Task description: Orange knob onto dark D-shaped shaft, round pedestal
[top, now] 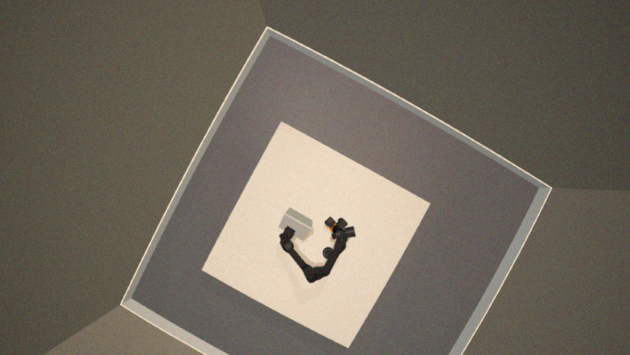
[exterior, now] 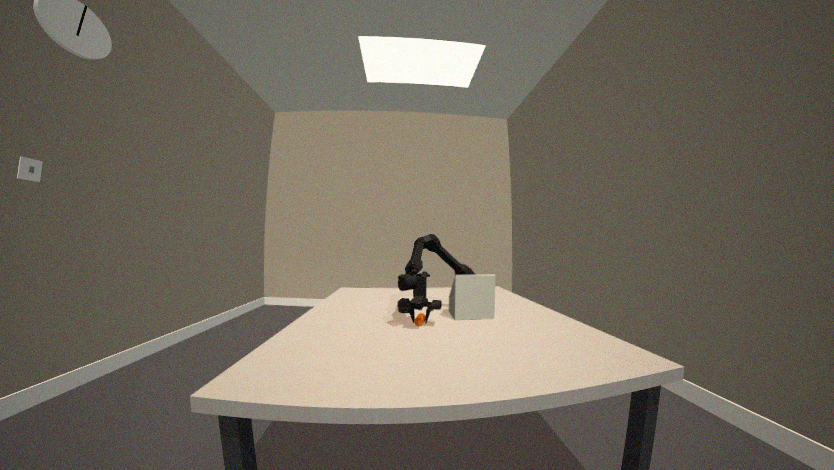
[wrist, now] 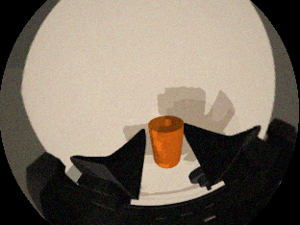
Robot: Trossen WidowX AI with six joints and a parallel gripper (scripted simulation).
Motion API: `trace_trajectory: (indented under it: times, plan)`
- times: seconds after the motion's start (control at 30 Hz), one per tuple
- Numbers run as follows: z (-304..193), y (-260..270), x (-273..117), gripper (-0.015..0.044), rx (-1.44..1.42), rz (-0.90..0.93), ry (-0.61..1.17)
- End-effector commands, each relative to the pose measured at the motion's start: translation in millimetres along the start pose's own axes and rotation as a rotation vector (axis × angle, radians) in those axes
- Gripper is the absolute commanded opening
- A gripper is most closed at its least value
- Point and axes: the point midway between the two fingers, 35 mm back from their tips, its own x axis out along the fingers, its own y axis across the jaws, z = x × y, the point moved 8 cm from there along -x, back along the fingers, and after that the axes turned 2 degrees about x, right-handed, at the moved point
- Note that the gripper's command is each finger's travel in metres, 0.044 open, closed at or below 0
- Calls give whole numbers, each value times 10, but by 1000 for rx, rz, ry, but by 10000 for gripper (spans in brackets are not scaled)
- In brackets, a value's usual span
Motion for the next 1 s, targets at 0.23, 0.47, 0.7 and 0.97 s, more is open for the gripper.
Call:
trace_trajectory:
  times: [0.23, 0.47, 0.7, 0.97]
  plan:
    - [0, -4, 1, 213, -5, -6, 2]
    - [0, -4, 1, 181, -5, -6, 2]
    - [-82, -6, -24, 181, -1, 1, -64]
    - [-272, -12, -62, 181, -2, 7, -210]
